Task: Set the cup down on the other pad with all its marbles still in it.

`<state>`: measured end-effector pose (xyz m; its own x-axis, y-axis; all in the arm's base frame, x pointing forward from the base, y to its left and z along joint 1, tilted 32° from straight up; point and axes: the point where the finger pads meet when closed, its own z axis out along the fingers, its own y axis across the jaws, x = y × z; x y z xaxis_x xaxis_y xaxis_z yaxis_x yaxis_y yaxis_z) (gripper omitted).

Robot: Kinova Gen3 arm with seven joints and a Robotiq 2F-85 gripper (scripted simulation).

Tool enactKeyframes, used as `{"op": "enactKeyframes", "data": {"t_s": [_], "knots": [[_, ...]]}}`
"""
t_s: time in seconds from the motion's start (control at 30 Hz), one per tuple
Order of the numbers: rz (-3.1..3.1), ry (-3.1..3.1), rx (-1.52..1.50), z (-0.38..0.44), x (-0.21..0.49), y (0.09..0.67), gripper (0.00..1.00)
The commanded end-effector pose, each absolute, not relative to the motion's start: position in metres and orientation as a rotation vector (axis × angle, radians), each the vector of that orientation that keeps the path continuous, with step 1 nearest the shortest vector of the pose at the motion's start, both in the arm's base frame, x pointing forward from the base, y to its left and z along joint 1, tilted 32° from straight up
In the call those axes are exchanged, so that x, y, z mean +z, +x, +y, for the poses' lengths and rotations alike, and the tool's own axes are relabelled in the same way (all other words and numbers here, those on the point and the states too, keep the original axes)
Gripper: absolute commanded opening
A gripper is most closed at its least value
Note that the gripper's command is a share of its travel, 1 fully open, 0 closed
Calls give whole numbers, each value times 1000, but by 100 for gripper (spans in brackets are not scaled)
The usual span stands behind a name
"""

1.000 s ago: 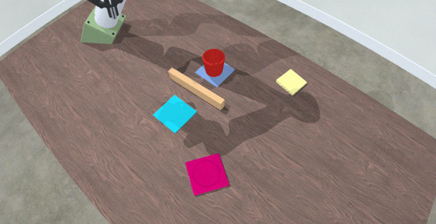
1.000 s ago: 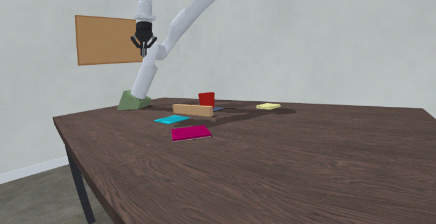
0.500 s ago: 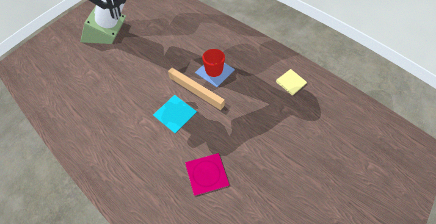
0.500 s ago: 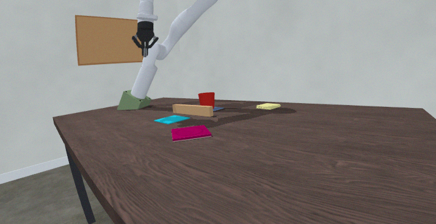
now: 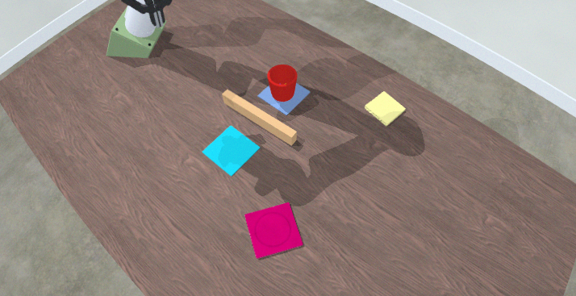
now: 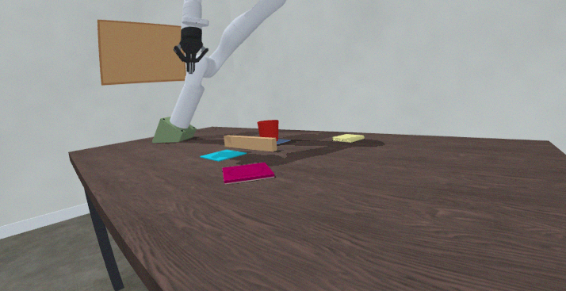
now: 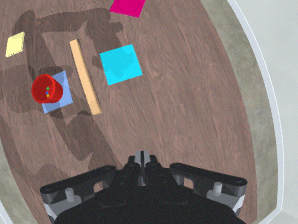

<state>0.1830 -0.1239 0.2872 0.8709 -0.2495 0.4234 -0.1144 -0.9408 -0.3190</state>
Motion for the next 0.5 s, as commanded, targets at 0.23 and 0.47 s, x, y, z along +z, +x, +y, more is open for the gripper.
{"op": "enactKeyframes", "data": {"t_s": [0.23, 0.47], "knots": [[237, -2767, -689, -122, 290, 188, 0], [176, -2780, -703, -119, 293, 194, 0]]}}
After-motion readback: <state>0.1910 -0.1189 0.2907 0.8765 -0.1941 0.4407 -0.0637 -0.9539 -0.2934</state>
